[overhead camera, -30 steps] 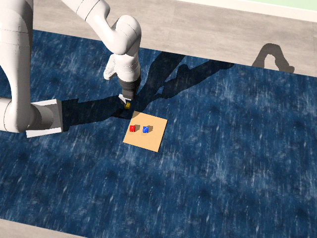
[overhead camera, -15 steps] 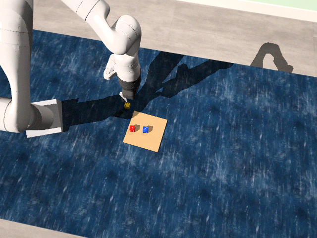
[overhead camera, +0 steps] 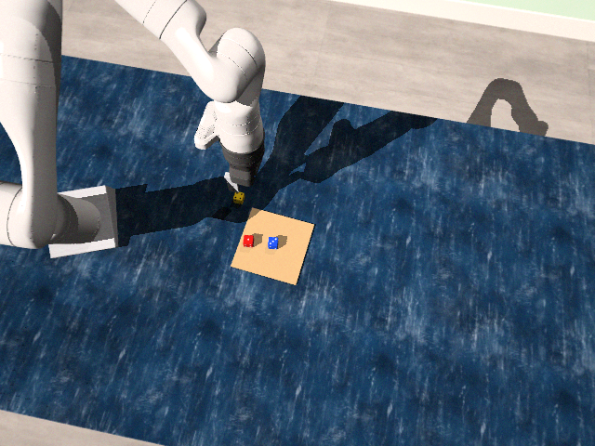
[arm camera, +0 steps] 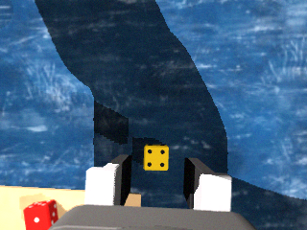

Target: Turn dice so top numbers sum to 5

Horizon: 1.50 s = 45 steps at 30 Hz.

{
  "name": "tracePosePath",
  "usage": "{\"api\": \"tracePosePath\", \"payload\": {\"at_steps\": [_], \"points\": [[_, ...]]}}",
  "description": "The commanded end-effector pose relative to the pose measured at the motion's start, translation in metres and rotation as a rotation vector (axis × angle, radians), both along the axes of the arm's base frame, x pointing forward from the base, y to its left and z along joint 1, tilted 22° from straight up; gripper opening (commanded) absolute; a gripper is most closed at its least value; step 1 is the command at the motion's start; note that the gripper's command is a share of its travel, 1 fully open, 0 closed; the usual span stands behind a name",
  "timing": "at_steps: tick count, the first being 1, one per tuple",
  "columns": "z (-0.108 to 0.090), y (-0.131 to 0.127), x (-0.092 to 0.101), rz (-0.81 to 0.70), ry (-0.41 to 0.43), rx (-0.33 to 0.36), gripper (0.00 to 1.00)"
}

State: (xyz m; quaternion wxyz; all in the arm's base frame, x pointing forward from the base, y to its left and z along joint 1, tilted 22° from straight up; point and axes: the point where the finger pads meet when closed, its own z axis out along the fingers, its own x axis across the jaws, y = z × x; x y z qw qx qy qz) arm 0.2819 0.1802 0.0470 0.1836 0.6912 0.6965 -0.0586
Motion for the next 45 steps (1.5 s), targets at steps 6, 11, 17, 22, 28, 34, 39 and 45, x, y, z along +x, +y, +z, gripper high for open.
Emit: {"api": "tracePosePath", "payload": {"at_steps": [6,11,17,22,28,34,39,45], "points": [[0.000,0.000,0.000,0.001,-0.001,0.001,0.70],[0.000,0.000,0.000,0.001,-0.001,0.001,0.70],[-0.001,0.000,0.000,0.004,0.001,0.000,0.70],[-0.003,-0.001,0.001,0.011,0.004,-0.002,0.70],[-0.006,-0.002,0.001,0.016,0.007,-0.003,0.70],[-0.014,-0.005,0.003,0.016,0.007,-0.003,0.70],[-0.022,-0.009,0.004,0.016,0.007,-0.003,0.70],[-0.029,-0.011,0.005,0.016,0.007,-0.003,0.70]]}}
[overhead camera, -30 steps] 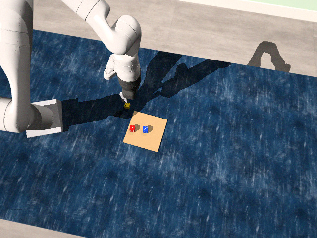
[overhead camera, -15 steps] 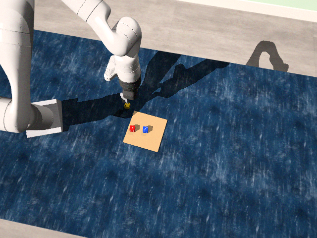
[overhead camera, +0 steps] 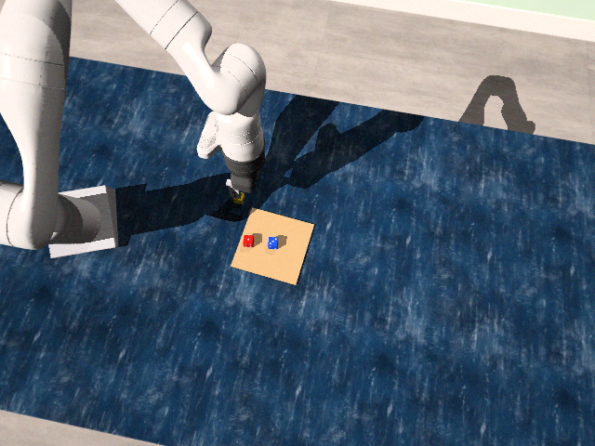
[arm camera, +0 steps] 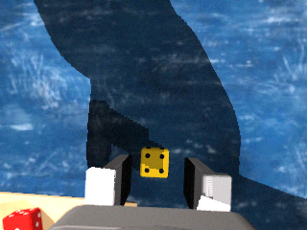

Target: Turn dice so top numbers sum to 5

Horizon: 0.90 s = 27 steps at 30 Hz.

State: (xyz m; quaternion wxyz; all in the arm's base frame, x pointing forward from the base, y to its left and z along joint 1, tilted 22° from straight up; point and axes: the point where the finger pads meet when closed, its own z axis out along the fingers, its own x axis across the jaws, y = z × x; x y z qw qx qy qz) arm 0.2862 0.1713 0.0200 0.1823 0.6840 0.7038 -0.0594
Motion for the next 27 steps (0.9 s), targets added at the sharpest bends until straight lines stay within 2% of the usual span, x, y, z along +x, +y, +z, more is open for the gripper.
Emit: {"api": "tracePosePath", "payload": {"at_steps": [1,13,27], "points": [[-0.003,-0.003,0.001,-0.004,0.000,-0.002,0.70],[-0.018,-0.009,0.003,-0.004,0.000,-0.002,0.70],[-0.022,-0.010,0.004,-0.004,0.000,-0.002,0.70]]}}
